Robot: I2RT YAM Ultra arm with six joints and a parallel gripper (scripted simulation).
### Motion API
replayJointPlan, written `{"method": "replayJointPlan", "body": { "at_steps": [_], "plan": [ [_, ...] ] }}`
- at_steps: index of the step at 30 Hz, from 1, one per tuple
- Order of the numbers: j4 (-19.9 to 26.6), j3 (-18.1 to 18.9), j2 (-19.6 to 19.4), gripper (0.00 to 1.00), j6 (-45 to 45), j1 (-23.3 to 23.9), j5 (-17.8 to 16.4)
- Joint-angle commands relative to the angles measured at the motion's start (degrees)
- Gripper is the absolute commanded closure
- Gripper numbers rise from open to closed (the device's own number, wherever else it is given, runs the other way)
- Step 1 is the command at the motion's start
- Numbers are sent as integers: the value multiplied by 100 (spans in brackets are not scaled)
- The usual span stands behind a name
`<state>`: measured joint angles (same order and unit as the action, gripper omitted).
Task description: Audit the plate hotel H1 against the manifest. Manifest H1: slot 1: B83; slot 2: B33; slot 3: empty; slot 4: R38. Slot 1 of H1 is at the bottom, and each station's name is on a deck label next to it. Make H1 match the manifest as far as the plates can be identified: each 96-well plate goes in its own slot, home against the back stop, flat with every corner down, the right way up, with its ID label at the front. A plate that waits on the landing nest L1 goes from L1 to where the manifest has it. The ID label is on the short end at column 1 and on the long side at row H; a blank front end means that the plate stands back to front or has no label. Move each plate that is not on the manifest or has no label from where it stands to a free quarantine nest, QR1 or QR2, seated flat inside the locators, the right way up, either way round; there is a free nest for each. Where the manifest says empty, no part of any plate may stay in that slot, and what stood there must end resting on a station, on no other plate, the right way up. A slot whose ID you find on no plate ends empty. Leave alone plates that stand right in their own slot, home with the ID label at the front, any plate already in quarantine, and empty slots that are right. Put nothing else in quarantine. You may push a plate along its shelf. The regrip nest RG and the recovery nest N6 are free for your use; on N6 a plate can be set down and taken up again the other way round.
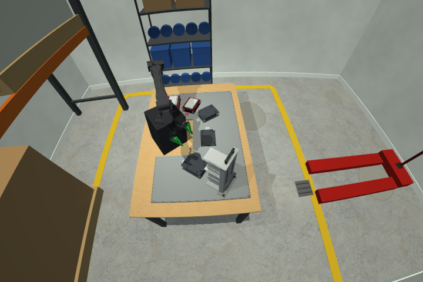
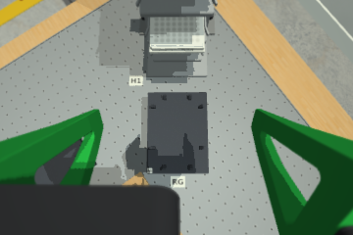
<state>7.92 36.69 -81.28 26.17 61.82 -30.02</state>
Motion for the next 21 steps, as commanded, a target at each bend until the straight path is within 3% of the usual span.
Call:
{"method": "replayJointPlan", "body": {
  "at_steps": [1, 9, 11, 12, 13, 18, 21],
  "plan": [
    [-368, -214, -180, 0, -53, -76, -46],
    [-1212, -582, -632, 0, -103, -132, 9],
    [-1212, -582, -632, 0, -103, -132, 9],
    [-1323, -379, -600, 0, -92, -103, -8],
    [-1432, -664, -764, 0, -109, -131, 3],
    [-1432, -570, -556, 0, -94, -129, -7],
    [-1463, -358, -829, 0, -168, -204, 79]
  ]
}}
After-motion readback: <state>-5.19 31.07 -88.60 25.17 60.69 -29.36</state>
